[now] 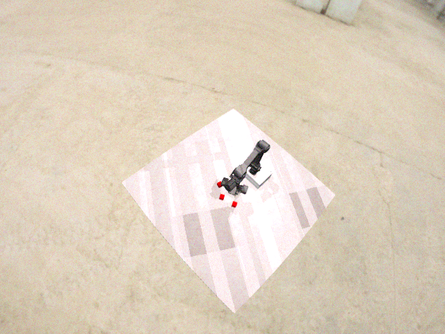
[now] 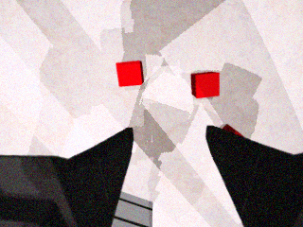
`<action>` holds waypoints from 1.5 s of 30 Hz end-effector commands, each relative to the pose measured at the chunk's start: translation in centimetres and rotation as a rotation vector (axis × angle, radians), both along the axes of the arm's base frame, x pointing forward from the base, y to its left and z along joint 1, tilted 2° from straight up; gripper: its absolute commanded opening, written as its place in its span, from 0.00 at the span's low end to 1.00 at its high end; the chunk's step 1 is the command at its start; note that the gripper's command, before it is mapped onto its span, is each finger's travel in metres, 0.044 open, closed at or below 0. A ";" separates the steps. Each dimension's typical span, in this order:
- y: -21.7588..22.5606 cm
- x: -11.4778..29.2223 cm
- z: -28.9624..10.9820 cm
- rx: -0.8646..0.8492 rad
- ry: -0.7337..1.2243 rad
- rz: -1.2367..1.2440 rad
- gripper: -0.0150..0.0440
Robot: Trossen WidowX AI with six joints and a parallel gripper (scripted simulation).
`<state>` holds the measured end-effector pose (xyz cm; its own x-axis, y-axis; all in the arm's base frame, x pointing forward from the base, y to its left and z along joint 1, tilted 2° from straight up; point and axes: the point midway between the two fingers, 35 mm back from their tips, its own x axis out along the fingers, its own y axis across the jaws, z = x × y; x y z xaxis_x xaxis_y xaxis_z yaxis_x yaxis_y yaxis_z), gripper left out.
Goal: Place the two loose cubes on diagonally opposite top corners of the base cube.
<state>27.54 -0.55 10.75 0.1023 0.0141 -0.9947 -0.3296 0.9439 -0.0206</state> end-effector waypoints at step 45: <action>-13.7 -3.0 -9.9 -0.085 0.035 0.921 0.70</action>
